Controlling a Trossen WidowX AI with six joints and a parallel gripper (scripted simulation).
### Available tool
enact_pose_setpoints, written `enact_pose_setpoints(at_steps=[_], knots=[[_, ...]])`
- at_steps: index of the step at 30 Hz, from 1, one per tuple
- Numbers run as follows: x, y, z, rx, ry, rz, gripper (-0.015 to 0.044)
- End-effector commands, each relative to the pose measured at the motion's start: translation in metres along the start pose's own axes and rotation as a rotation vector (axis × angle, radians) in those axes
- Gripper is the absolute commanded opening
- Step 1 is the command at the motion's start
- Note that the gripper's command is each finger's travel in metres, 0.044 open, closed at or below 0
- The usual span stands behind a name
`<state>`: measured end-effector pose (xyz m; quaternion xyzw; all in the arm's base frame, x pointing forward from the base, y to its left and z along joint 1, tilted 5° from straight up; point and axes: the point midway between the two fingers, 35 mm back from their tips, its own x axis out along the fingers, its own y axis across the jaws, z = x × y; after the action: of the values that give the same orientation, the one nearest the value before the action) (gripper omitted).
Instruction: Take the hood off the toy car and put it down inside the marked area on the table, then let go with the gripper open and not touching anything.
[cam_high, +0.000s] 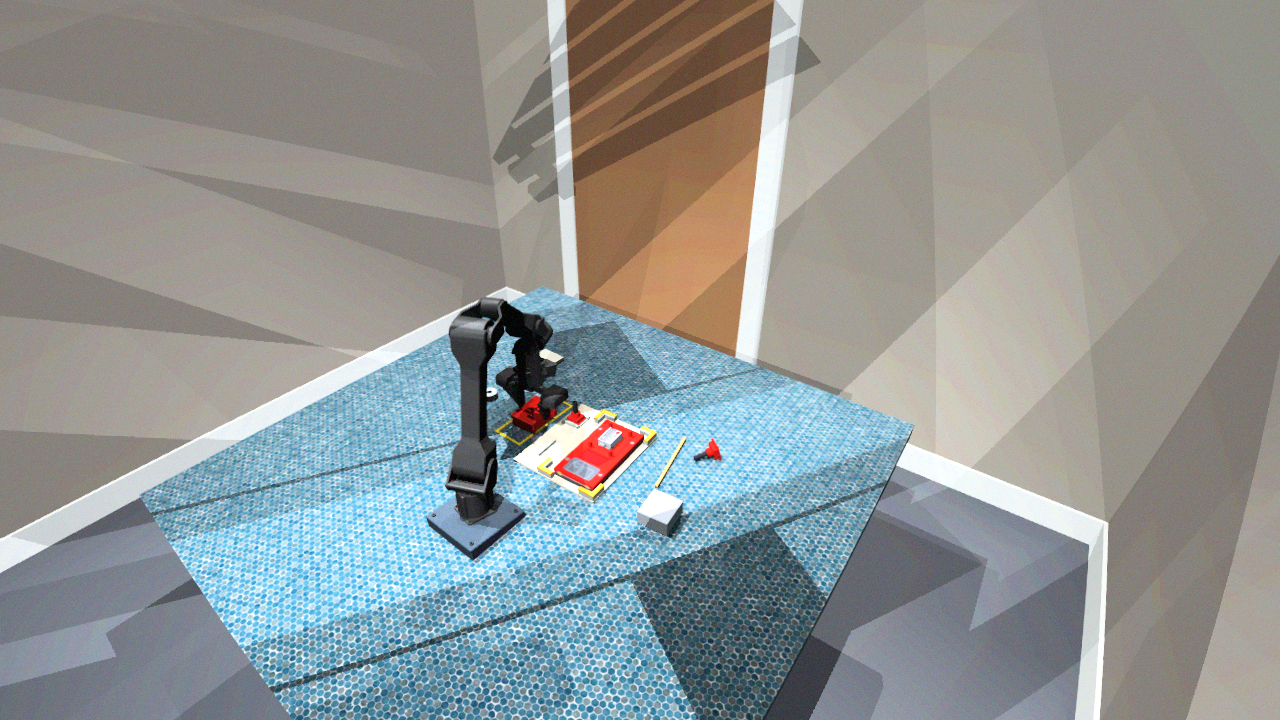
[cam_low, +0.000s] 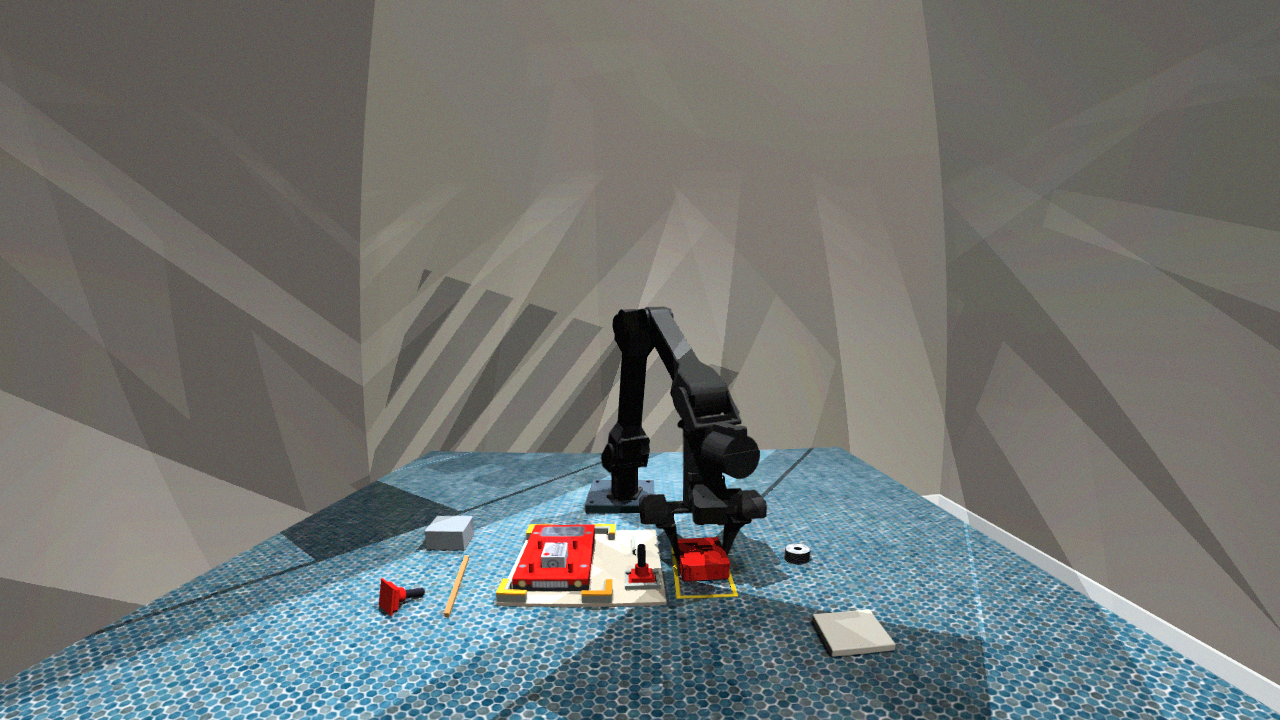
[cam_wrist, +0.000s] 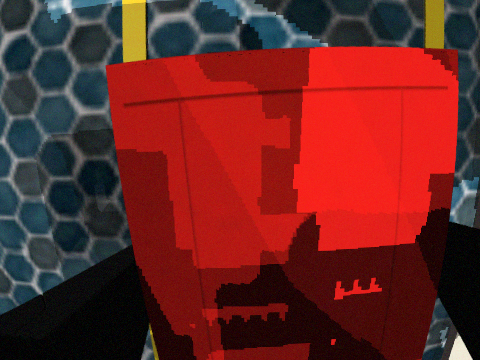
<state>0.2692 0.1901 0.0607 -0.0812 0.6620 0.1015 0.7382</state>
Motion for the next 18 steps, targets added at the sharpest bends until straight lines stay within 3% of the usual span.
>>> enact_pose_setpoints(at_steps=[1,16,18], knots=[[0.0,0.0,0.0,0.0,0.0,0.0,0.0026],[0.0,0.0,0.0,0.0,0.0,0.0,0.042],[-0.0022,0.0001,0.0003,0.0,0.0,0.0,0.044]])
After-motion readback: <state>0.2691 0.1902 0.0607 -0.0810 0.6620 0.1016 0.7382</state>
